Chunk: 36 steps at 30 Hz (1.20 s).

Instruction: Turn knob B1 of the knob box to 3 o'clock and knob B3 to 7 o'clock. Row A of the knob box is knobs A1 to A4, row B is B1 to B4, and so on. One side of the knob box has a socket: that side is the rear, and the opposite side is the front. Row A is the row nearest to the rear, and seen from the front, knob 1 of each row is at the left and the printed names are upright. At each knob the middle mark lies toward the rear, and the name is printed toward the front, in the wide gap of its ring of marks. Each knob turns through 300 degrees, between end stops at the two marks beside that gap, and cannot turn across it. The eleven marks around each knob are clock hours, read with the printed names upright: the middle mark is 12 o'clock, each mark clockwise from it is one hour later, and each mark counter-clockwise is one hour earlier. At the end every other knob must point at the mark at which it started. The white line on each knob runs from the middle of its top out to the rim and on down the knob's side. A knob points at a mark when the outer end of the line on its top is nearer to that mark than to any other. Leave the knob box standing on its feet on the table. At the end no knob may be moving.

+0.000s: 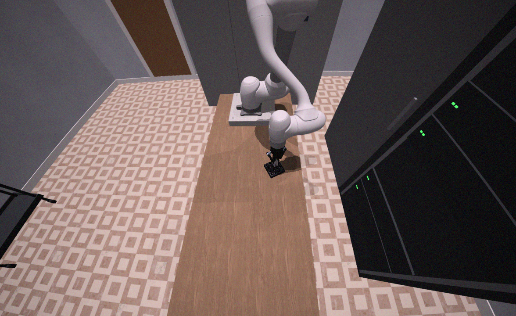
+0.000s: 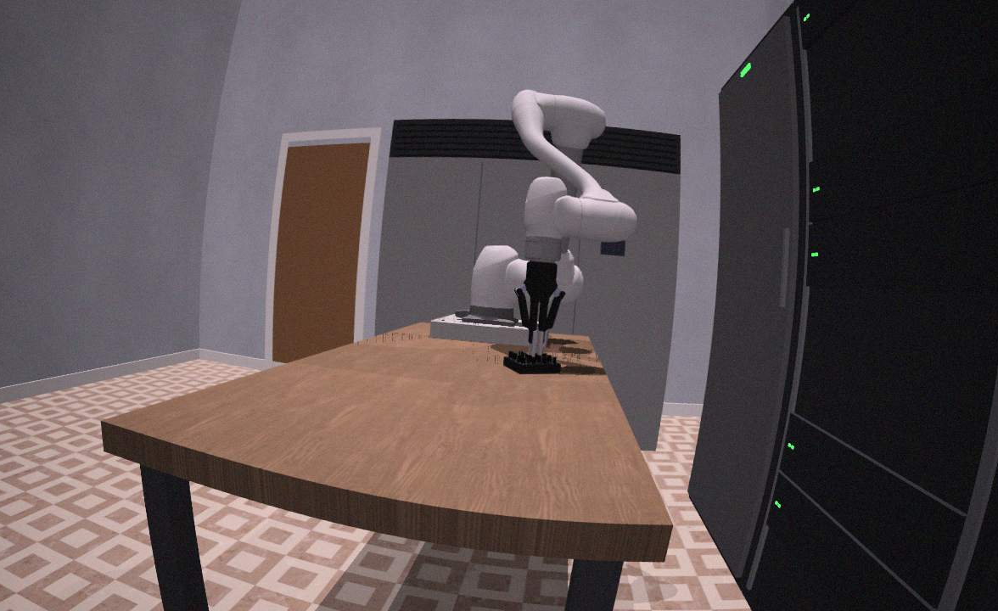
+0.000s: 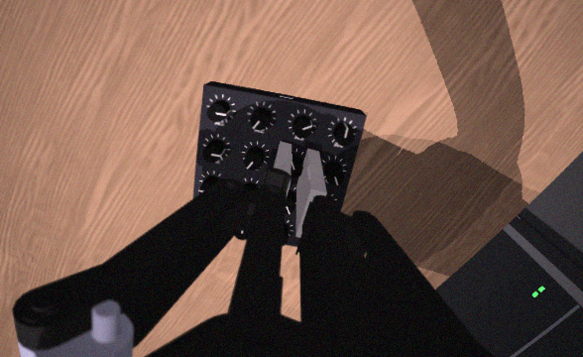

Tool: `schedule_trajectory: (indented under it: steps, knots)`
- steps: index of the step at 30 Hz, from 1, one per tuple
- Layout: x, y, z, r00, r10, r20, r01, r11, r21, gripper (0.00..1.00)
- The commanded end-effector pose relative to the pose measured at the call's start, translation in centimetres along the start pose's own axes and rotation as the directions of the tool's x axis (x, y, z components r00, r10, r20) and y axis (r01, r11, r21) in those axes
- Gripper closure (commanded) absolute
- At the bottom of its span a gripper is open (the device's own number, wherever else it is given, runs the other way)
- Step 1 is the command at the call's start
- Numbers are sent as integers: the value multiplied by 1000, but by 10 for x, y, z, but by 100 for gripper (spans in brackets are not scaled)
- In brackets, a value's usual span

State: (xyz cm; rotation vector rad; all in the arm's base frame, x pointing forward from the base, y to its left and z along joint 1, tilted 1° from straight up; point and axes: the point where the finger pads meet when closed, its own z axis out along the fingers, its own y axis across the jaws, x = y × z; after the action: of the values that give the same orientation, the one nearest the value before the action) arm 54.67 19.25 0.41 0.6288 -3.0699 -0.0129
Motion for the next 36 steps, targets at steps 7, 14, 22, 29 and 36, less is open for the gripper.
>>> schedule_trajectory:
  steps: [7, 14, 22, 29, 36]
  knots:
    - [0, 0, 0, 998, -69, 0, 69, 998, -1, 95]
    - [0, 0, 0, 994, -106, 0, 106, 994, -1, 95]
    - [0, 0, 0, 993, -117, 0, 117, 993, -1, 95]
    - [0, 0, 0, 993, -118, 0, 118, 993, -1, 95]
    - [0, 0, 0, 993, -118, 0, 118, 993, -1, 95]
